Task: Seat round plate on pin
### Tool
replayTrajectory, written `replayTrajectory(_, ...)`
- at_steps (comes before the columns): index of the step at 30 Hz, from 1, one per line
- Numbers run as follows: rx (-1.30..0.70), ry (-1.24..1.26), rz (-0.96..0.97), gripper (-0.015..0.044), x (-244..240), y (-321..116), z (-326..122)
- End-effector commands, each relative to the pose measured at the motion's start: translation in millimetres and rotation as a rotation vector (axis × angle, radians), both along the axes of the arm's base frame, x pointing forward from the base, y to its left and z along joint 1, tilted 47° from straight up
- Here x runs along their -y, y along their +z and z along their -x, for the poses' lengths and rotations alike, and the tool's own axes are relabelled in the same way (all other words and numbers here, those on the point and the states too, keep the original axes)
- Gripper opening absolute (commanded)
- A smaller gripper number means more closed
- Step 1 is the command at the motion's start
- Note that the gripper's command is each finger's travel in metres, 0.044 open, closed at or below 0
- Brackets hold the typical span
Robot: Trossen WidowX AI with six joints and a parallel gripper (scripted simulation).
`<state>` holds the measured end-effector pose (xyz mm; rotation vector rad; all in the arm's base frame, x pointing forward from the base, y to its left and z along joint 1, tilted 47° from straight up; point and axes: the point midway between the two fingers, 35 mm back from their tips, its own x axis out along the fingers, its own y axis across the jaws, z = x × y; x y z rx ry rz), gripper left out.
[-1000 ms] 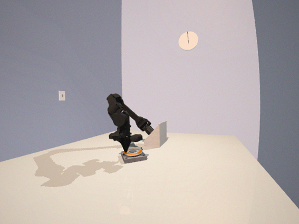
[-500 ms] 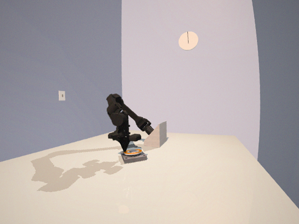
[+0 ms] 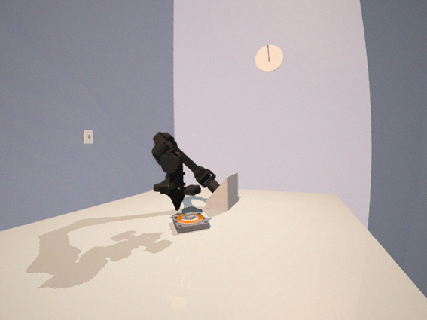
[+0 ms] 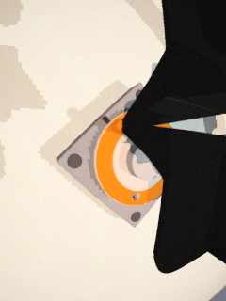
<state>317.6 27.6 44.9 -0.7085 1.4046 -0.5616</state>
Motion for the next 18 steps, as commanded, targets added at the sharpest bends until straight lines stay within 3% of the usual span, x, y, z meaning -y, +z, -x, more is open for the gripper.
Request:
replayTrajectory(1, 0.006, -0.002, -0.008, 0.0000, -14.3, 13.6, 2.2)
replayTrajectory(18, 0.006, 0.007, -0.003, 0.0000, -10.1, 8.6, 0.4)
